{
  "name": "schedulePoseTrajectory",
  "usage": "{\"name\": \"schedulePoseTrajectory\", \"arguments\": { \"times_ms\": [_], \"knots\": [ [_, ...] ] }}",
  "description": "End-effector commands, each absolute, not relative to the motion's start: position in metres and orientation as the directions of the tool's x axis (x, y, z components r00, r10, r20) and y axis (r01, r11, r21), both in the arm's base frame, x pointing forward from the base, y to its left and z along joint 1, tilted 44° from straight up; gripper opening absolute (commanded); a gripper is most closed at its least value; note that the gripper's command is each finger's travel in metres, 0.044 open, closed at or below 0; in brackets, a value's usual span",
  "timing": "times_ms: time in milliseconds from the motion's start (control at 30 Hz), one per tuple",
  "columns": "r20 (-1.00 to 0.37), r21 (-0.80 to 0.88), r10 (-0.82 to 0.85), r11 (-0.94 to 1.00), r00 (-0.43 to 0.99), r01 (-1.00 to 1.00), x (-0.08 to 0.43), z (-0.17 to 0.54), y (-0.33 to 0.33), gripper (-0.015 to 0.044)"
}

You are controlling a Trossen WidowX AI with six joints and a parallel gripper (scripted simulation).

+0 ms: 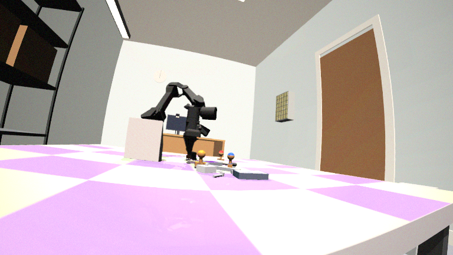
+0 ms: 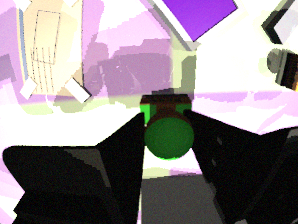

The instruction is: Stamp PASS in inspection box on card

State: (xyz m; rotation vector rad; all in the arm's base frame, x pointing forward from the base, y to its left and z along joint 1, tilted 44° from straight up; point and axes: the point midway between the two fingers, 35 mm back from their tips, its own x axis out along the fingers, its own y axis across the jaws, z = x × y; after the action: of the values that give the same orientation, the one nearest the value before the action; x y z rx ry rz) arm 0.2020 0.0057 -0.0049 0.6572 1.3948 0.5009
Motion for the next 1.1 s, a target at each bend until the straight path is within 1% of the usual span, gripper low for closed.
{"name": "schedulePoseTrajectory", "arguments": {
  "times_ms": [0,1067],
  "knots": [
    [-0.733,0.678,0.668,0.734,0.128,0.053,0.204,-0.003,0.002,0.0000],
    [-0.735,0.676,0.666,0.735,0.127,0.054,0.202,0.009,-0.008,0.0000]
  ]
}}
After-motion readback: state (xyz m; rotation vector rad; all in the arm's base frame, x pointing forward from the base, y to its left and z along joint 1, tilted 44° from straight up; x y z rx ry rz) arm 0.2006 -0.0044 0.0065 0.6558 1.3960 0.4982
